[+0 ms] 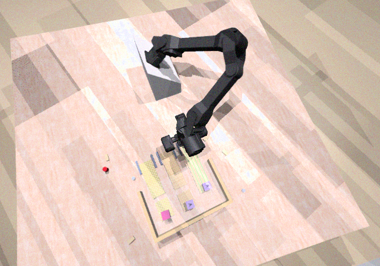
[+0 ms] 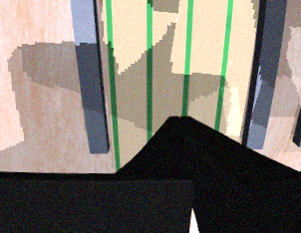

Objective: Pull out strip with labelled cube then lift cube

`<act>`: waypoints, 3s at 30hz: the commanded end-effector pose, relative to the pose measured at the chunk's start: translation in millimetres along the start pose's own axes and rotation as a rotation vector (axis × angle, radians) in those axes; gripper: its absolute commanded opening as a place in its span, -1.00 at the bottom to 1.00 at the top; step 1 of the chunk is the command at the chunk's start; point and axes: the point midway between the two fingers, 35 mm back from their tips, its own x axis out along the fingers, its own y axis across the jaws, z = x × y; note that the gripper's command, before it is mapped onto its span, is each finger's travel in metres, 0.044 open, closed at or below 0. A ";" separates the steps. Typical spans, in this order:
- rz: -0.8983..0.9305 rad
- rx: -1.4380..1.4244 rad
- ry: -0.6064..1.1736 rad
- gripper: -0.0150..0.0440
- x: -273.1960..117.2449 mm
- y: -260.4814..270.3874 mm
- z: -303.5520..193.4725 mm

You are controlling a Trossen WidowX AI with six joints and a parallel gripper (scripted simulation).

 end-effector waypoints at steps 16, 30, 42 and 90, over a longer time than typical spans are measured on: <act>0.003 0.014 0.018 -0.49 3.0 -1.8 -36.2; 0.003 0.015 0.019 -0.49 3.1 -2.3 -56.8; 0.003 0.016 0.020 -0.49 2.9 -2.7 -74.0; 0.003 0.019 0.023 -0.49 2.1 -3.8 -132.6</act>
